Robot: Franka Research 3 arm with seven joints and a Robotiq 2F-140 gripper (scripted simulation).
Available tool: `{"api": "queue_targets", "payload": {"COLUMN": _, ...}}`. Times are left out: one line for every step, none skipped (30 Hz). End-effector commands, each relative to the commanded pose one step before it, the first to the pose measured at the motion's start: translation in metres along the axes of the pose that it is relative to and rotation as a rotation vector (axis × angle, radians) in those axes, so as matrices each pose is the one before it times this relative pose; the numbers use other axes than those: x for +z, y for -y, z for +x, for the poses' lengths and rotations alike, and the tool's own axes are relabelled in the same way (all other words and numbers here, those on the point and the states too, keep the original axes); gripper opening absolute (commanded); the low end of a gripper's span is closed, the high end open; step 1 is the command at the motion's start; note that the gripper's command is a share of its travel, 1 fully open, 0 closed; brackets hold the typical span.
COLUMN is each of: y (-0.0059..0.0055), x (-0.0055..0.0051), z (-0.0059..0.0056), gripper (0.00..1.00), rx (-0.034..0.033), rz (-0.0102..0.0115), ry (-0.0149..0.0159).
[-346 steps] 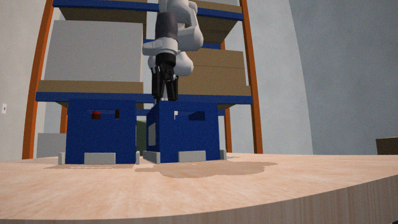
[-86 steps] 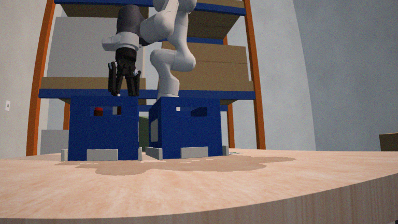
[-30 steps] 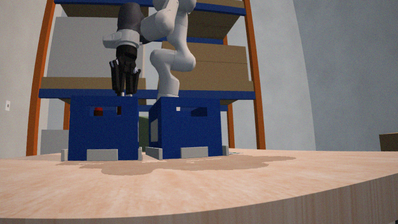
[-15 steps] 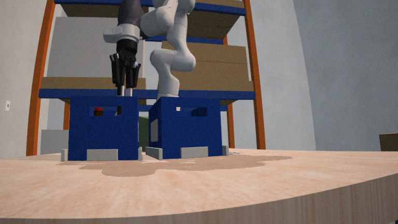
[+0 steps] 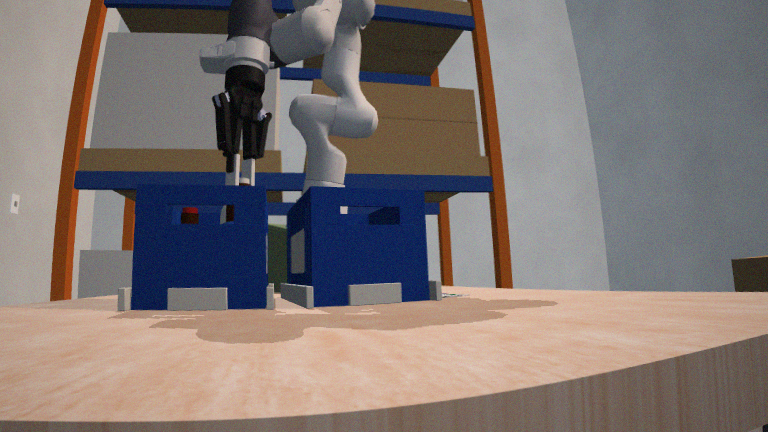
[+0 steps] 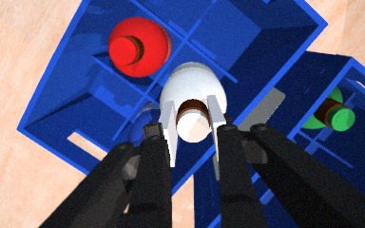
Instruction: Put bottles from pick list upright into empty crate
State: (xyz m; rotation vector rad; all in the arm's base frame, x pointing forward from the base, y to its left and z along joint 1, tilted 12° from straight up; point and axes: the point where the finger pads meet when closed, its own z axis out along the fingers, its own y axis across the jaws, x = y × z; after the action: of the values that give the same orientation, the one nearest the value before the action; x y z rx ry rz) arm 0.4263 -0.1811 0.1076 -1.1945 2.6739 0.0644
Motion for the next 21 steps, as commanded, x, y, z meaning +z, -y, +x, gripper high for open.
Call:
{"api": "queue_targets", "payload": {"y": 0.00073, "x": -0.00883, "z": -0.00097, "gripper": 0.00, "rx": 0.02066, "rz": -0.00012, "ry": -0.00179}}
{"api": "queue_targets", "payload": {"y": 0.00000, "x": -0.00167, "z": 0.00000, "gripper": 0.00, "rx": 0.00000, "rz": 0.00000, "ry": 0.00000}}
{"api": "queue_targets", "payload": {"y": 0.00000, "x": -0.00167, "z": 0.00000, "gripper": 0.00, "rx": 0.00000, "rz": 0.00000, "ry": 0.00000}}
{"api": "queue_targets", "payload": {"y": 0.00000, "x": -0.00167, "z": 0.00000, "gripper": 0.00, "rx": 0.00000, "rz": 0.00000, "ry": 0.00000}}
{"api": "queue_targets", "payload": {"y": 0.00000, "x": 0.00000, "z": 0.00000, "gripper": 0.00, "rx": 0.00000, "rz": 0.00000, "ry": 0.00000}}
{"api": "queue_targets", "payload": {"y": 0.00000, "x": 0.00000, "z": 0.00000, "gripper": 0.00, "rx": 0.00000, "rz": 0.00000, "ry": 0.00000}}
{"api": "queue_targets", "payload": {"y": 0.00000, "x": -0.00167, "z": 0.00000, "gripper": 0.00, "rx": 0.00000, "rz": 0.00000, "ry": 0.00000}}
{"api": "queue_targets", "payload": {"y": 0.00000, "x": -0.00167, "z": 0.00000, "gripper": 0.00, "rx": 0.00000, "rz": 0.00000, "ry": 0.00000}}
{"api": "queue_targets", "payload": {"y": 0.00000, "x": -0.00167, "z": 0.00000, "gripper": 0.00, "rx": 0.00000, "rz": 0.00000, "ry": 0.00000}}
{"api": "queue_targets", "payload": {"y": 0.00000, "x": -0.00167, "z": 0.00000, "gripper": 0.00, "rx": 0.00000, "rz": 0.00000, "ry": 0.00000}}
{"api": "queue_targets", "payload": {"y": 0.00000, "x": -0.00167, "z": 0.00000, "gripper": 0.00, "rx": 0.00000, "rz": 0.00000, "ry": 0.00000}}
{"api": "queue_targets", "payload": {"y": 0.00000, "x": -0.00167, "z": 0.00000, "gripper": 0.00, "rx": 0.00000, "rz": 0.00000, "ry": 0.00000}}
{"api": "queue_targets", "payload": {"y": 0.00000, "x": -0.00167, "z": 0.00000, "gripper": 0.00, "rx": 0.00000, "rz": 0.00000, "ry": 0.00000}}
{"api": "queue_targets", "payload": {"y": 0.00000, "x": -0.00167, "z": 0.00000, "gripper": 0.00, "rx": 0.00000, "rz": 0.00000, "ry": 0.00000}}
{"api": "queue_targets", "payload": {"y": 0.00000, "x": -0.00167, "z": 0.00000, "gripper": 0.00, "rx": 0.00000, "rz": 0.00000, "ry": 0.00000}}
{"api": "queue_targets", "payload": {"y": 0.00000, "x": -0.00167, "z": 0.00000, "gripper": 0.00, "rx": 0.00000, "rz": 0.00000, "ry": 0.00000}}
{"api": "queue_targets", "payload": {"y": 0.00000, "x": -0.00167, "z": 0.00000, "gripper": 0.00, "rx": 0.00000, "rz": 0.00000, "ry": 0.00000}}
{"api": "queue_targets", "payload": {"y": 0.00000, "x": -0.00167, "z": 0.00000, "gripper": 0.00, "rx": 0.00000, "rz": 0.00000, "ry": 0.00000}}
{"api": "queue_targets", "payload": {"y": 0.00000, "x": -0.00167, "z": 0.00000, "gripper": 0.00, "rx": 0.00000, "rz": 0.00000, "ry": 0.00000}}
{"api": "queue_targets", "payload": {"y": 0.00000, "x": -0.00167, "z": 0.00000, "gripper": 0.00, "rx": 0.00000, "rz": 0.00000, "ry": 0.00000}}
{"api": "queue_targets", "payload": {"y": 0.00000, "x": -0.00167, "z": 0.00000, "gripper": 0.00, "rx": 0.00000, "rz": 0.00000, "ry": 0.00000}}
